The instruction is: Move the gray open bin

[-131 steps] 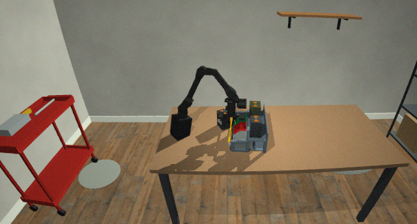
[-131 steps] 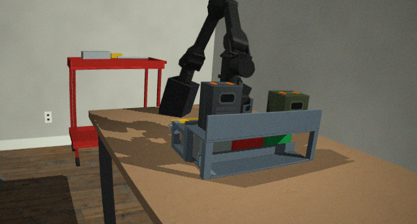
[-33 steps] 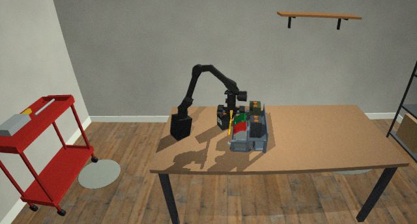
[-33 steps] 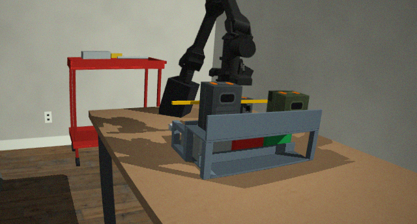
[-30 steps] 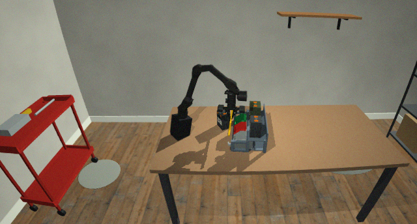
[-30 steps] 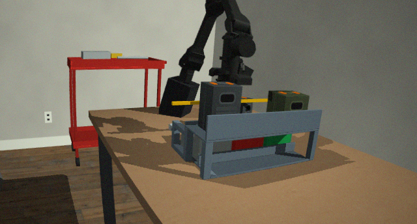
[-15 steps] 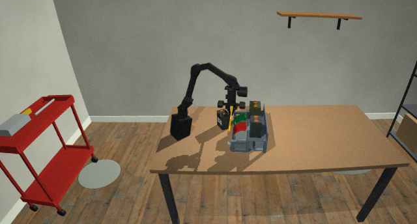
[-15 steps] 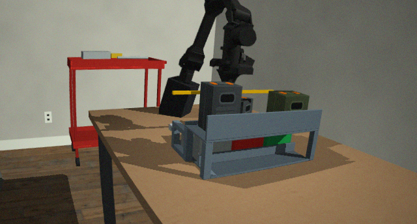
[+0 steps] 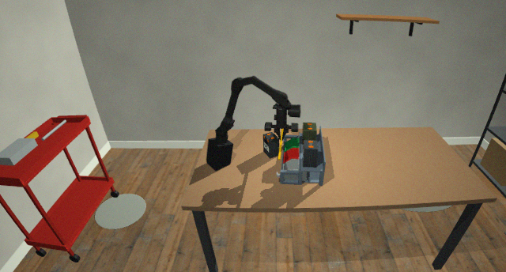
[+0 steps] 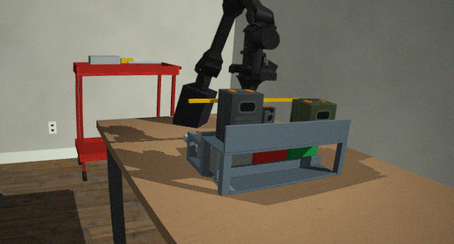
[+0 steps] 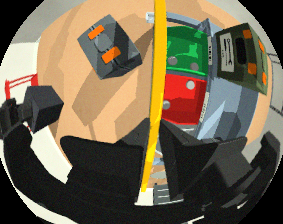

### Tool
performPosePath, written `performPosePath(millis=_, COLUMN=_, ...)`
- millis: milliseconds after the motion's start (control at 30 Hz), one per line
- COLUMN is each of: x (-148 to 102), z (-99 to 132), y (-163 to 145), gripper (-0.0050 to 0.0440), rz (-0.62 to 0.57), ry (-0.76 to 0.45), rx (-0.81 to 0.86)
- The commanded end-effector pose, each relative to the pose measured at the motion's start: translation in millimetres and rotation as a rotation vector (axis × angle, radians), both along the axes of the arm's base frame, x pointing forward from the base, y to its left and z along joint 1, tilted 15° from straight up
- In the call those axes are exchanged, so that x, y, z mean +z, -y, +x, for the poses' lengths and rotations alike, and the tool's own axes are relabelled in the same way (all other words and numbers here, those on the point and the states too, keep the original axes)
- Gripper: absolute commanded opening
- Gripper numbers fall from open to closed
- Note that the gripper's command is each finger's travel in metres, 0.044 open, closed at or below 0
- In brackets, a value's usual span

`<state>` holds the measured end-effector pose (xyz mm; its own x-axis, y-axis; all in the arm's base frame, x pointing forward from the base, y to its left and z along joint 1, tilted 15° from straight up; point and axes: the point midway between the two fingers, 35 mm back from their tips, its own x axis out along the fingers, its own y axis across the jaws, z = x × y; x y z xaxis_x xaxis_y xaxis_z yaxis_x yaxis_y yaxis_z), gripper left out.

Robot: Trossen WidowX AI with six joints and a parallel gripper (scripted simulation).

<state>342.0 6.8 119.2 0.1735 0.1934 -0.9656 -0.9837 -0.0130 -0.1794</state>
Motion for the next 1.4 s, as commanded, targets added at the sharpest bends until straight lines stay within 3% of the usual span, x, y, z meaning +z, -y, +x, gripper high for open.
performPosePath(millis=0, x=9, z=2, y=0, gripper=0.0000, rz=-0.002, ry=0.031, rx=0.000)
performPosePath(millis=1367, x=-2, z=3, y=-2, gripper=0.0000, rz=-0.002, ry=0.031, rx=0.000)
